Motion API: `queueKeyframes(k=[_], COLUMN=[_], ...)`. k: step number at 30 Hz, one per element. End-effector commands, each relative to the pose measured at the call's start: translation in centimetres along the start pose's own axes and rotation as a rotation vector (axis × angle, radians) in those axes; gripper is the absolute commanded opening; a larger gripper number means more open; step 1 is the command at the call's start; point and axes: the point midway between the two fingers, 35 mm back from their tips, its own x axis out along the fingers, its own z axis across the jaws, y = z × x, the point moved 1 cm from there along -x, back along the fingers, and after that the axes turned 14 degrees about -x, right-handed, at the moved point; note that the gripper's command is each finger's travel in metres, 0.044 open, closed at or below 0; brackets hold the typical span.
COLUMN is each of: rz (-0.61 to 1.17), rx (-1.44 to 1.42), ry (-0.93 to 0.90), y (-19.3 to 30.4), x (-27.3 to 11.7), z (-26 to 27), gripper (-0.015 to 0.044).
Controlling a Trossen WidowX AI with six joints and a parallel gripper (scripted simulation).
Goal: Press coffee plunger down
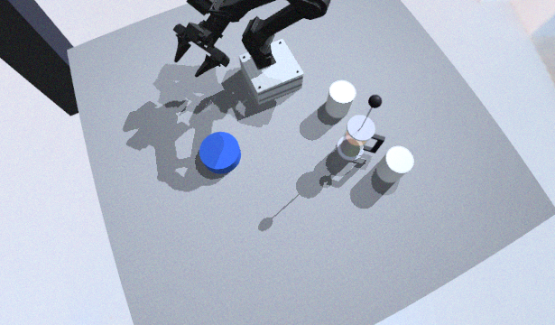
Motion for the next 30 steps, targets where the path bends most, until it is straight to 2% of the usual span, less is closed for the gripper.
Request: queueKeyframes(k=[1, 2, 13, 22, 30], rz=[0.000, 0.001, 0.041, 0.037, 0.005], rx=[-0.001, -0.003, -0.064, -0.163, -0.266], ry=[-0.005, -0.015, -0.265, -0.487, -0.673], y=[-0.1, -0.3, -5.5, -11.4, -16.8], x=[0.1, 0.2, 4.0, 6.2, 5.6], z=[0.0, 0.1, 3.1, 8.8, 15.6], gripper=[0.0426, 0.0440, 0.0440, 0.0440, 0.0440])
